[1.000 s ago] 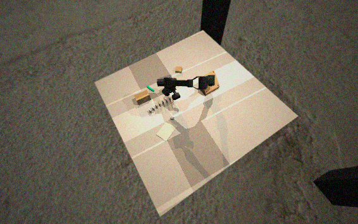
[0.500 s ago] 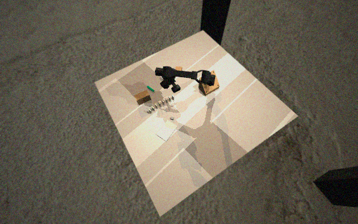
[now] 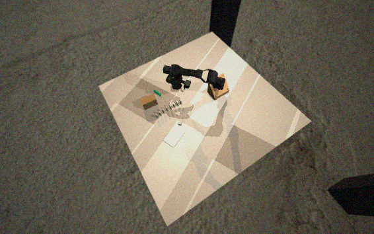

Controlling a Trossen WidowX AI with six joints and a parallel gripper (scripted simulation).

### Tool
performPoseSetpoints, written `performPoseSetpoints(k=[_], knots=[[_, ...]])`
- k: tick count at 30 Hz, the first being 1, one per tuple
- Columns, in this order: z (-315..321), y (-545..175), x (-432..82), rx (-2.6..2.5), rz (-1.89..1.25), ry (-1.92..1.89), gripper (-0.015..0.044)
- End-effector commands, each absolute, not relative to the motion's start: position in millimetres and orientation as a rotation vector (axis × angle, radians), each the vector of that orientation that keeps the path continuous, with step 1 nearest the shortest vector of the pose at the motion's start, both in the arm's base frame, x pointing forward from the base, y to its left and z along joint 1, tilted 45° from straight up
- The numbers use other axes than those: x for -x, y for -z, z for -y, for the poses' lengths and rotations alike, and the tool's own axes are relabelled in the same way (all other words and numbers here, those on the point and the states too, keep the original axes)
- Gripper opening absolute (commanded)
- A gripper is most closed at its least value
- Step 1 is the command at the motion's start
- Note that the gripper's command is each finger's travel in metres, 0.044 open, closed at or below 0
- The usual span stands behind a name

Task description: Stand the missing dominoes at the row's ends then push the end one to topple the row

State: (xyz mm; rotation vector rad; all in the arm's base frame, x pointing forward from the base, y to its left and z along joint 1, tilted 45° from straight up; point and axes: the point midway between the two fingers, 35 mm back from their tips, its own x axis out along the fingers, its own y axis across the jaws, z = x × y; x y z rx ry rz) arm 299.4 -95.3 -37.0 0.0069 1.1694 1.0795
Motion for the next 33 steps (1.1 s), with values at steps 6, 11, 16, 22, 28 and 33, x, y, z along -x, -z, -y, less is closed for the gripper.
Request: performPoseSetpoints(k=[6,11,16,22,28,33], knots=[[97.5,100.3,-253.9,0.427,-0.826,-1.422,0.044],[97.5,100.3,-253.9,0.427,-0.826,-1.422,0.044],[97.5,100.3,-253.9,0.427,-0.826,-1.422,0.044],[78.6,120.7,-253.9,0.427,-0.826,-1.421,0.044],[51.2,146.7,-249.9,0.425,-0.823,-1.423,0.044],[49.5,146.5,-247.8,0.425,-0.823,-1.423,0.044]])
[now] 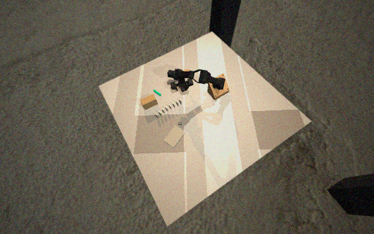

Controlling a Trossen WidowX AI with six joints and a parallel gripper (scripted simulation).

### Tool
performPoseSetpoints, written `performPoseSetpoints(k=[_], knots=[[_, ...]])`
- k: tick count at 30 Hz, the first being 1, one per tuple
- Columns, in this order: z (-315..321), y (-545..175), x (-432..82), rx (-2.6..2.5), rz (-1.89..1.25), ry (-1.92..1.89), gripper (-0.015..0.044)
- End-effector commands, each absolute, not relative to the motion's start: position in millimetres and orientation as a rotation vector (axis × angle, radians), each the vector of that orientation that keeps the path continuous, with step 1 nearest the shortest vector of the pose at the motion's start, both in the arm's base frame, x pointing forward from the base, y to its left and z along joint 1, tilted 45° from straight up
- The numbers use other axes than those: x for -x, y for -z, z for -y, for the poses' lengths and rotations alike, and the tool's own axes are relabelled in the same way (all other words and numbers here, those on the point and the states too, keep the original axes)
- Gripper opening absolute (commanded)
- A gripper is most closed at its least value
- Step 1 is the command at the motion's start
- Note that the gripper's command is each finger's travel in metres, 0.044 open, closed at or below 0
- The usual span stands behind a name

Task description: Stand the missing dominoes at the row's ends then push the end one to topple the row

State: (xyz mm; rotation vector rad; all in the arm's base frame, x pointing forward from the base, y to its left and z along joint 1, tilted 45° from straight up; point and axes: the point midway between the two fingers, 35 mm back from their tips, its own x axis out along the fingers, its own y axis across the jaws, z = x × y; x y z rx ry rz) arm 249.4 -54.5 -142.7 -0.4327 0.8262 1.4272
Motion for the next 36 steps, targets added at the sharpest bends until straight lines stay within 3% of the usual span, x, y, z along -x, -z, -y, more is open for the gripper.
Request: performPoseSetpoints(k=[1,16,32,36], knots=[[48.5,147.5,-247.7,0.425,-0.823,-1.423,0.044],[39.6,156.1,-246.6,0.424,-0.822,-1.423,0.044],[39.6,156.1,-246.6,0.424,-0.822,-1.423,0.0025],[39.6,156.1,-246.6,0.424,-0.822,-1.423,0.0025]])
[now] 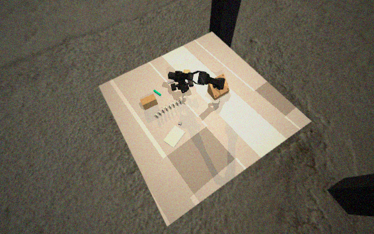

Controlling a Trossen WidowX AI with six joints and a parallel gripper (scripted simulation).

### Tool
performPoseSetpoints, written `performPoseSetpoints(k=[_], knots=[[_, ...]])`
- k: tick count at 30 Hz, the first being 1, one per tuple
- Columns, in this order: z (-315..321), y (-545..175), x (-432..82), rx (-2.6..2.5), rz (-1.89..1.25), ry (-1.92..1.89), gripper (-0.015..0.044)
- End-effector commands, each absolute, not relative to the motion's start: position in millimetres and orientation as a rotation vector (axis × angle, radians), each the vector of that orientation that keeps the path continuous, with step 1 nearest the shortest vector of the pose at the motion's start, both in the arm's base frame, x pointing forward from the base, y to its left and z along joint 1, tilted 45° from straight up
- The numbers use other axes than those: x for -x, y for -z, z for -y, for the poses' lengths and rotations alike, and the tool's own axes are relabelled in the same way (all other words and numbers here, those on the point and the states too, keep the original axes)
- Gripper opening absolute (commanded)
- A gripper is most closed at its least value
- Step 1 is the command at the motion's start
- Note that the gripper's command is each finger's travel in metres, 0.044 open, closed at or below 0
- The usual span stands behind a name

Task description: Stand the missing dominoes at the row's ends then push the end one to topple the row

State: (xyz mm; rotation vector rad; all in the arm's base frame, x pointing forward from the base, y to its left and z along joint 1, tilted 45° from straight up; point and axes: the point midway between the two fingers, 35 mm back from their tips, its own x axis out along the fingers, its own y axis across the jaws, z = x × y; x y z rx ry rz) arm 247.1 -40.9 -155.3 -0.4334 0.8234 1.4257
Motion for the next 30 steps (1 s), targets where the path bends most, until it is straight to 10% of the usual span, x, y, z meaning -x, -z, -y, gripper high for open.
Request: performPoseSetpoints(k=[1,30], knots=[[39.6,156.1,-246.6,0.424,-0.822,-1.423,0.0025],[152.8,48.1,-250.8,0.168,-1.05,-1.249,0.0025]])
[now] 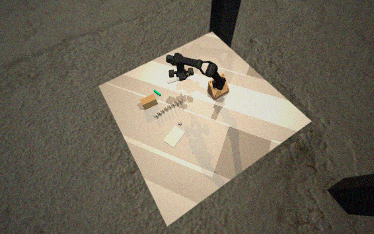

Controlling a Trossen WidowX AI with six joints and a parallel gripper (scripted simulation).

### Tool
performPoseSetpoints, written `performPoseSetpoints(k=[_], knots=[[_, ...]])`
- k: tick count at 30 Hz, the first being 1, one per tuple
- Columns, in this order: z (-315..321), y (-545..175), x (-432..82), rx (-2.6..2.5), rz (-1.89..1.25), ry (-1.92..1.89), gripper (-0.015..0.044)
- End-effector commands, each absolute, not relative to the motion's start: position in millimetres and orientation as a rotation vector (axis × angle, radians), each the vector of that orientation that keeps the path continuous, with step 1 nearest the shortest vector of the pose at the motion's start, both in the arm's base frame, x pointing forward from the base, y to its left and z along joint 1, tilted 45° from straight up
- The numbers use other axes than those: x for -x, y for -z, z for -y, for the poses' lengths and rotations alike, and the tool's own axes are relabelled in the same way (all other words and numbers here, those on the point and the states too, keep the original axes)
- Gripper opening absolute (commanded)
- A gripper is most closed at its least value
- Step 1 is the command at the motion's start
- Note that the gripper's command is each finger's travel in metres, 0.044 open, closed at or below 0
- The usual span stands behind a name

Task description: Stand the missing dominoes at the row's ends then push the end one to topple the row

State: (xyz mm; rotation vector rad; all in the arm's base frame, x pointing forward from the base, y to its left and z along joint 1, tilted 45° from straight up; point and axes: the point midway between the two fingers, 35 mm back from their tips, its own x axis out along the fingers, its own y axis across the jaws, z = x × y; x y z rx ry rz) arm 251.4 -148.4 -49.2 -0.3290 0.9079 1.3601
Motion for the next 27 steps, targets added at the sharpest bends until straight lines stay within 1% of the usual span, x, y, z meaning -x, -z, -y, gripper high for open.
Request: performPoseSetpoints(k=[1,7,12,27], knots=[[153.4,48.6,-250.6,0.093,-1.108,-1.194,0.0025],[156.9,51.7,-249.5,-0.359,-1.418,-0.826,0.0025],[159.8,54.3,-248.5,-0.731,-1.613,-0.468,0.0025],[164.3,58.4,-246.8,-1.265,-1.787,0.149,0.0025]])
